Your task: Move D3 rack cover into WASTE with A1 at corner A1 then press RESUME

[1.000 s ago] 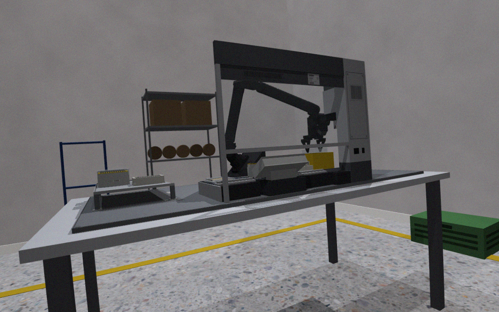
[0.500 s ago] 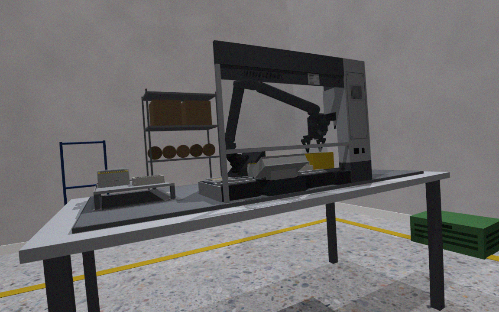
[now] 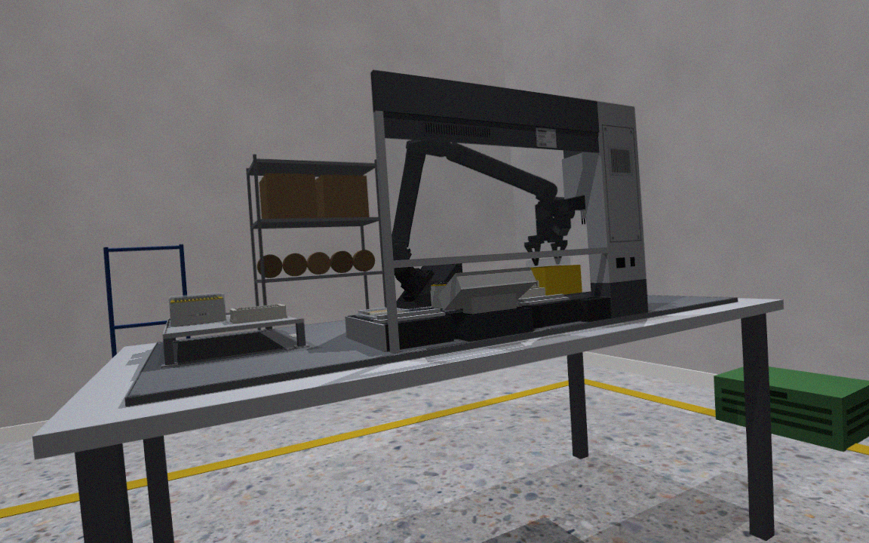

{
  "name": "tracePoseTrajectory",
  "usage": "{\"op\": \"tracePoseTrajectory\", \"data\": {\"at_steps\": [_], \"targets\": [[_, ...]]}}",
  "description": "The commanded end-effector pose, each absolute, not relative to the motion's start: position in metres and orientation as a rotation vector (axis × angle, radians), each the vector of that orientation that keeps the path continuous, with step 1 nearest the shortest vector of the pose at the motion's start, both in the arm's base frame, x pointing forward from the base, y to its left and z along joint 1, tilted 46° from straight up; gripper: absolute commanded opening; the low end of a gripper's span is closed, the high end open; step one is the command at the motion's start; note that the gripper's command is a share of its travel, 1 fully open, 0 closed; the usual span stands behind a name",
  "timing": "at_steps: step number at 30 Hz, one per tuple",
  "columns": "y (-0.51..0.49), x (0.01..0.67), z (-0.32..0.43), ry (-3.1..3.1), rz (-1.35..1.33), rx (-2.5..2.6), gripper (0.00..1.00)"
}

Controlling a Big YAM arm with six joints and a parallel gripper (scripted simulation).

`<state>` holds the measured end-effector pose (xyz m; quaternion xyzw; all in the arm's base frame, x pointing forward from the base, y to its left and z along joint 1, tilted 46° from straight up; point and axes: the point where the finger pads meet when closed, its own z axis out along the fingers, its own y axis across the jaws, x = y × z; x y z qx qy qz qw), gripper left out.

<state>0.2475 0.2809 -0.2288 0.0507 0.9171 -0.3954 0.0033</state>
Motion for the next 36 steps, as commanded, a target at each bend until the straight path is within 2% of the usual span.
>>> {"op": "tracePoseTrajectory", "data": {"at_steps": [1,36], "targets": [[0.303,0.268,-0.234,2.883,-1.148,0.186,0.0],[0.29,0.261,-0.235,2.881,-1.182,0.176,0.0]]}}
